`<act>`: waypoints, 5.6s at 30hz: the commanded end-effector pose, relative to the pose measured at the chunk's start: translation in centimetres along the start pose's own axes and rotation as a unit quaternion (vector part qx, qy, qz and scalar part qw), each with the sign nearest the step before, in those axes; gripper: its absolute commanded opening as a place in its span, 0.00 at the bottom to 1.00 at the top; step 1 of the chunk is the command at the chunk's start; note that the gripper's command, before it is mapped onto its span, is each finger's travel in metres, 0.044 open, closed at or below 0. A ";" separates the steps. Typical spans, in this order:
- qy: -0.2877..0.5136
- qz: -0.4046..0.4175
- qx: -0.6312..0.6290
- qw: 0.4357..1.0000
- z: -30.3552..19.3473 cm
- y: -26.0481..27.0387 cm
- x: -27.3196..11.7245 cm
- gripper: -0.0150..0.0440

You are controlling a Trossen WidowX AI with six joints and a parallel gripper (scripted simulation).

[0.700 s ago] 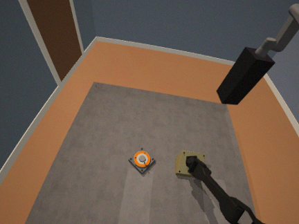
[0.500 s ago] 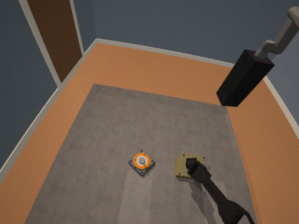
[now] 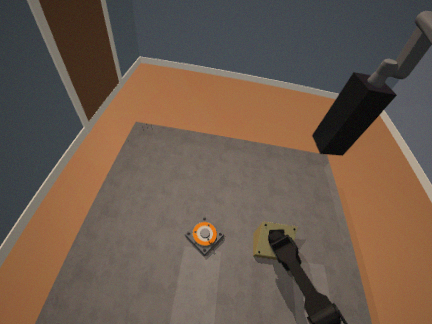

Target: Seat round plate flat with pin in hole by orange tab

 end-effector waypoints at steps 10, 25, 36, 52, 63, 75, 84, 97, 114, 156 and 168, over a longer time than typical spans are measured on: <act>-0.057 0.293 0.205 0.932 -2.3 8.9 -15.3 0.25; 0.085 0.587 0.373 0.713 -6.6 9.4 -34.5 0.25; 0.299 0.709 0.416 0.485 -11.7 2.4 -48.7 0.25; 0.628 0.678 0.361 0.126 -13.4 -16.9 -63.7 0.25; 0.865 0.370 0.286 -0.182 -7.7 -33.6 -67.1 0.25; 0.879 -0.184 0.127 -0.421 1.7 -46.8 -61.0 0.25; 0.867 -0.222 0.118 -0.430 2.1 -46.9 -60.5 0.25; 0.867 -0.222 0.119 -0.430 5.3 -44.9 -63.4 0.25; 0.867 -0.222 0.119 -0.429 4.0 -43.8 -64.3 0.25; 0.868 -0.222 0.120 -0.428 0.8 -43.5 -67.4 0.25; 0.868 -0.222 0.120 -0.428 0.5 -43.8 -67.9 0.25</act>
Point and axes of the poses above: the point midway between the two fingers, 35 mm back from their tips, its own x axis out along the fingers, its own y axis across the jaws, z = x × y, the point moved 4 cm from there along -x, back along the fingers, and after that the axes turned 9 degrees about x, right-handed, at the moved point
